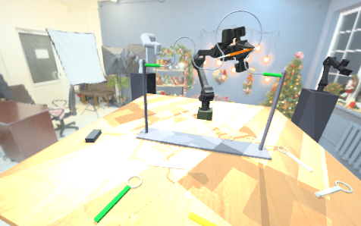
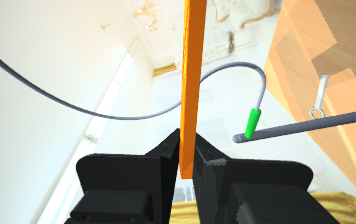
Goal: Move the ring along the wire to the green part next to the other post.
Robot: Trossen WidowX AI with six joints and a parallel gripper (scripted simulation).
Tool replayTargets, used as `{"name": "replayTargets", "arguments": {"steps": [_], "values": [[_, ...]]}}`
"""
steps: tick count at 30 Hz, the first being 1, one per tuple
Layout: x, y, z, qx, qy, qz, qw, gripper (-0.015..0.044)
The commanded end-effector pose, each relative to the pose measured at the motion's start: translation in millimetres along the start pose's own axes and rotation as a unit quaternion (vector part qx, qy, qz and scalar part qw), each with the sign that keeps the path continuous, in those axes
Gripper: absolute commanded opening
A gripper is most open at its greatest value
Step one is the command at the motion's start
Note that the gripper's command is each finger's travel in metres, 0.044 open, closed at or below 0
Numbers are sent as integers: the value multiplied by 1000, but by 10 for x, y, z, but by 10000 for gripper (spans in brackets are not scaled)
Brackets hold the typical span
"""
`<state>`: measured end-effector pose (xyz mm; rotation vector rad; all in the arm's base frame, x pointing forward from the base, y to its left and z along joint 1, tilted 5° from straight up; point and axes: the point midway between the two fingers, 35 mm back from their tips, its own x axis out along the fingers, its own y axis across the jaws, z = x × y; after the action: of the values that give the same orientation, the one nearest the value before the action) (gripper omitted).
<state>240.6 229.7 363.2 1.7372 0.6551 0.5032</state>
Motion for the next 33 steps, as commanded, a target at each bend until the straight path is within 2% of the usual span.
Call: {"name": "replayTargets", "arguments": {"steps": [1,19,33], "values": [[-19,132,-17,27,7,17,999,-150],[-110,532,67,130,20,69,989,-150],[-142,631,106,119,19,62,991,-150]]}}
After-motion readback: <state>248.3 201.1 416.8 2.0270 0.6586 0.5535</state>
